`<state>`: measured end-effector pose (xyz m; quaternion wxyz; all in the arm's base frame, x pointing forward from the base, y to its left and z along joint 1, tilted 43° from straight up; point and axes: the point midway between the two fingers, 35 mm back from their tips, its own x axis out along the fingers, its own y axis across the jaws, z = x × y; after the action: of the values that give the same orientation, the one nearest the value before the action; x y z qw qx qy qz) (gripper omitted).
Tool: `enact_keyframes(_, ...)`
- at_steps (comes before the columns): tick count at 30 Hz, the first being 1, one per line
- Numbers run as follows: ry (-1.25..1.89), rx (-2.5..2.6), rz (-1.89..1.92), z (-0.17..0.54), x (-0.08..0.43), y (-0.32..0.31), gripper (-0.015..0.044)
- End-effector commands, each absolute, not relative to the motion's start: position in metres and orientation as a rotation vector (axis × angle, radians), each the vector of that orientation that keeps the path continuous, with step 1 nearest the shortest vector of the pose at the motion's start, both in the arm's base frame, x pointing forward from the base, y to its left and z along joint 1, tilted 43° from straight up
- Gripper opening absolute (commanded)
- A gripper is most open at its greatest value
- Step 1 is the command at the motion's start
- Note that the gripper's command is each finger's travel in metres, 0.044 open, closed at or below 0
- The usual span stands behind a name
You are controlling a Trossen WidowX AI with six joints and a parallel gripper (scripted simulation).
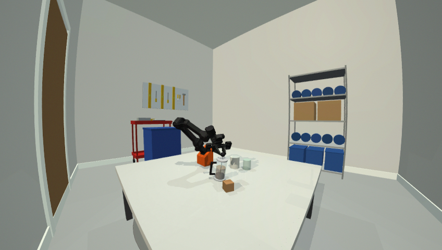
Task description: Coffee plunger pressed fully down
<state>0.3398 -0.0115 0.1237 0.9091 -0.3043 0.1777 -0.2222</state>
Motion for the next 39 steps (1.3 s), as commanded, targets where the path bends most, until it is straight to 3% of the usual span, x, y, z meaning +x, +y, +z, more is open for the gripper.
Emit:
enact_keyframes(1,0.366,-0.628,-0.458,0.124,0.34,-0.012,0.0128)
enact_keyframes(9,0.366,-0.628,-0.458,0.124,0.34,-0.012,0.0128)
enact_keyframes(21,0.366,-0.628,-0.458,0.124,0.34,-0.012,0.044)
enact_keyframes(39,0.388,-0.64,-0.463,0.179,0.308,0.041,0.044)
